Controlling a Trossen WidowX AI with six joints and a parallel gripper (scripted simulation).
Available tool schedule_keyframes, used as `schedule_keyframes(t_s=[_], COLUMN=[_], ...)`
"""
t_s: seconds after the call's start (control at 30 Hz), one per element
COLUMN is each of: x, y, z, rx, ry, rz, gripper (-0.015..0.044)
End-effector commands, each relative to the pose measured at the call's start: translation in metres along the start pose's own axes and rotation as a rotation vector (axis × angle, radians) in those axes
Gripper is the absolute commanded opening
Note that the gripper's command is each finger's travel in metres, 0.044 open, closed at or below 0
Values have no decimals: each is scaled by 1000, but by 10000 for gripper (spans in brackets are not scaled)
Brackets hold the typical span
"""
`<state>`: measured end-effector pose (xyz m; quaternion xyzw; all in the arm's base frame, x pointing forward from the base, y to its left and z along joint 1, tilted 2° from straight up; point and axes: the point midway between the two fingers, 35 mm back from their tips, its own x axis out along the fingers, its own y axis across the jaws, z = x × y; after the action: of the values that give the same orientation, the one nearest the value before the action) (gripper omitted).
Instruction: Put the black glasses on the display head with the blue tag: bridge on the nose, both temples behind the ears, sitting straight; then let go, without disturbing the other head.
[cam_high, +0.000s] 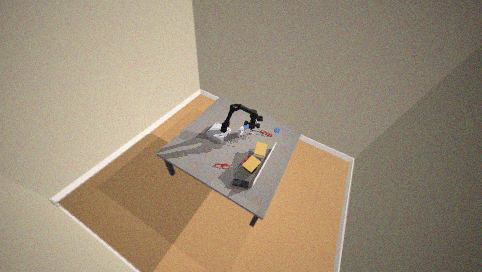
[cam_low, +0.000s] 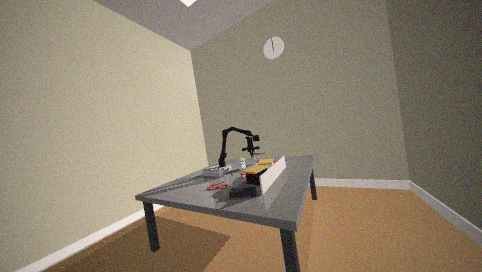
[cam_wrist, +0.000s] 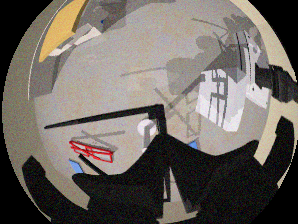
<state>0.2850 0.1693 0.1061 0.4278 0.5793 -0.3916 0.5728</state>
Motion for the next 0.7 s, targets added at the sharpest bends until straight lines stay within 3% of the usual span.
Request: schedule_keyframes(t_s=[0.0, 0.23, 0.67], x=[-1, 4, 59], y=[-2, -2, -2], z=[11, 15, 15], rx=[-105, -143, -143], ry=[4, 3, 3], rz=[5, 5, 5], gripper=[0, 0, 0])
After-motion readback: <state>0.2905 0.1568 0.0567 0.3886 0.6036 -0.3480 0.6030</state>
